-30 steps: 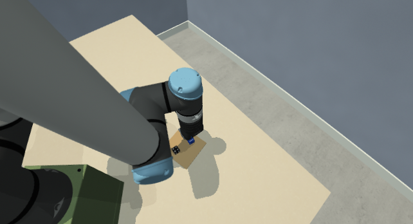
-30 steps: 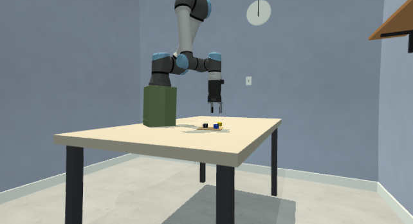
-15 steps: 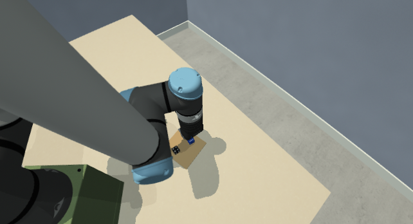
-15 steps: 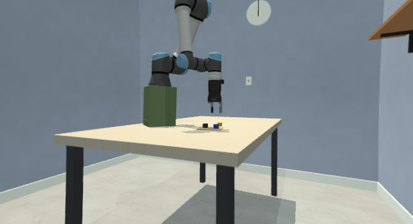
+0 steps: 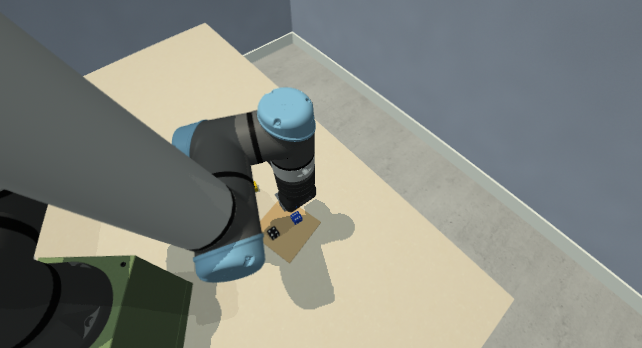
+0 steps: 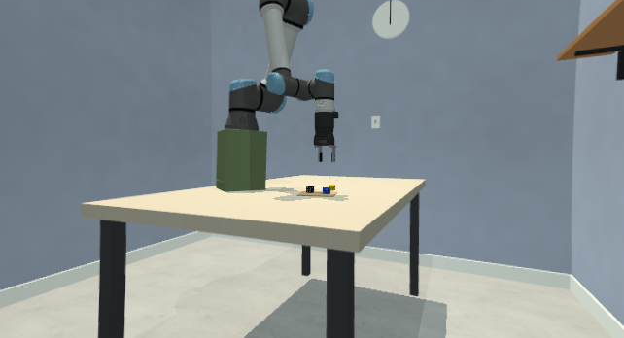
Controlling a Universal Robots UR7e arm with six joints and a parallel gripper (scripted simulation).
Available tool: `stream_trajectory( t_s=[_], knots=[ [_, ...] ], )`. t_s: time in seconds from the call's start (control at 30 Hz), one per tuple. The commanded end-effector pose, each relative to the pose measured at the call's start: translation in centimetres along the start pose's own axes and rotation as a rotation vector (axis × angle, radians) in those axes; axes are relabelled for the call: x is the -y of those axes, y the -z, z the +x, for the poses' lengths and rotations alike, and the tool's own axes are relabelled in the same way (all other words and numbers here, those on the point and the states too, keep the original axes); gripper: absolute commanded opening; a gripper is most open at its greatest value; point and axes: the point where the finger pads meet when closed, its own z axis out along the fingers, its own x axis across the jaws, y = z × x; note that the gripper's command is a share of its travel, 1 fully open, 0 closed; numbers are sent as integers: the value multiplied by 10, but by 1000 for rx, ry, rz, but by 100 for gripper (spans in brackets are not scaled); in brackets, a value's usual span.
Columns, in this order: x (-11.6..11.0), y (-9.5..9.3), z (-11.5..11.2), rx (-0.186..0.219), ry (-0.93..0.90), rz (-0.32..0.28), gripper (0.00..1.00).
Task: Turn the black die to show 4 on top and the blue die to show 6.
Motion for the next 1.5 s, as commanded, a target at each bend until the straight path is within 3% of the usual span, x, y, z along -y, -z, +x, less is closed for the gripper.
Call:
stream_trajectory(
  t_s=[0.0, 0.2, 0.43, 1.47],
  knots=[
    [0, 20, 1, -3, 0, -1, 100],
    [0, 43, 1, -3, 0, -1, 100],
    [0, 51, 1, -3, 0, -1, 100],
    [0, 53, 1, -3, 0, -1, 100]
  ],
)
